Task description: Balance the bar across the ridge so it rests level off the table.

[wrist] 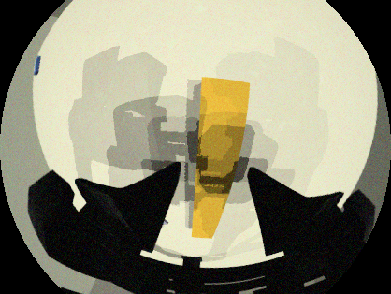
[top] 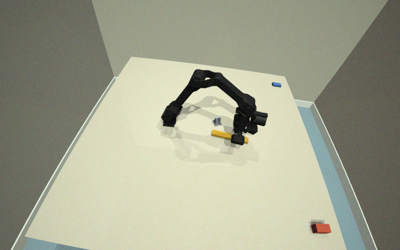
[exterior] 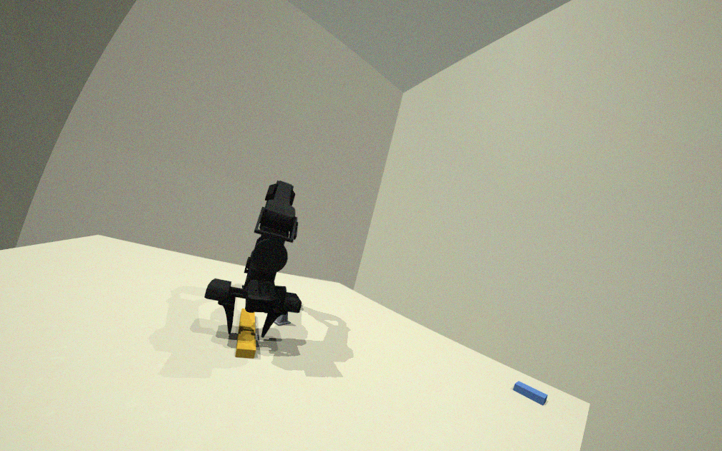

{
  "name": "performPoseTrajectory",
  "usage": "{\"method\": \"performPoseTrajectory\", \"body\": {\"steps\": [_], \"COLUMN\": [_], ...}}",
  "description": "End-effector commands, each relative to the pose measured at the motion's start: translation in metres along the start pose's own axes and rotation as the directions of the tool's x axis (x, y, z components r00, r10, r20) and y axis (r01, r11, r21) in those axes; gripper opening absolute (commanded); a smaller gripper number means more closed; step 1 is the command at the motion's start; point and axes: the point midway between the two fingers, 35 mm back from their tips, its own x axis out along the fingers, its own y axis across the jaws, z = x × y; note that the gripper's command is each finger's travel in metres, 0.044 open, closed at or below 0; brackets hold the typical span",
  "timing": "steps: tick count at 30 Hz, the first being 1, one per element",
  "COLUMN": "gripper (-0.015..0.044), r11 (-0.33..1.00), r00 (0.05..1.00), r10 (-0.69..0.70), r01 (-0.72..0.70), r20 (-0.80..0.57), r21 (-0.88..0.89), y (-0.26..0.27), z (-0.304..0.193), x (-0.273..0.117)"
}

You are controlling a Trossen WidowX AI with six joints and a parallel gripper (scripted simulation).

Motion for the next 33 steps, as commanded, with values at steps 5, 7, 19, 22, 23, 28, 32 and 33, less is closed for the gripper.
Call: {"method": "performPoseTrajectory", "body": {"steps": [5,7,19,22,23,28,32,33], "gripper": [0.0315,0.0315,0.0138,0.0118,0.0111,0.0,0.0,0.0], "r11": [1.0,1.0,1.0,1.0,1.0,1.0,1.0,1.0], "r00": [1.0,1.0,1.0,1.0,1.0,1.0,1.0,1.0], "r10": [0.003,0.003,0.0,0.0,0.0,0.0,0.001,0.001], "r01": [-0.003,-0.003,0.0,0.0,0.0,0.0,-0.001,-0.001], "r20": [-0.005,-0.005,-0.004,-0.004,-0.004,-0.004,-0.004,-0.004], "r21": [0.003,0.003,0.0,0.0,0.0,0.0,0.001,0.001], "y": [0.0,0.0,0.0,0.0,0.0,0.0,0.0,0.0], "z": [-0.001,-0.001,-0.001,-0.001,-0.001,0.0,0.002,0.002], "x": [0.002,0.002,0.001,0.001,0.001,-0.005,-0.015,-0.018]}}
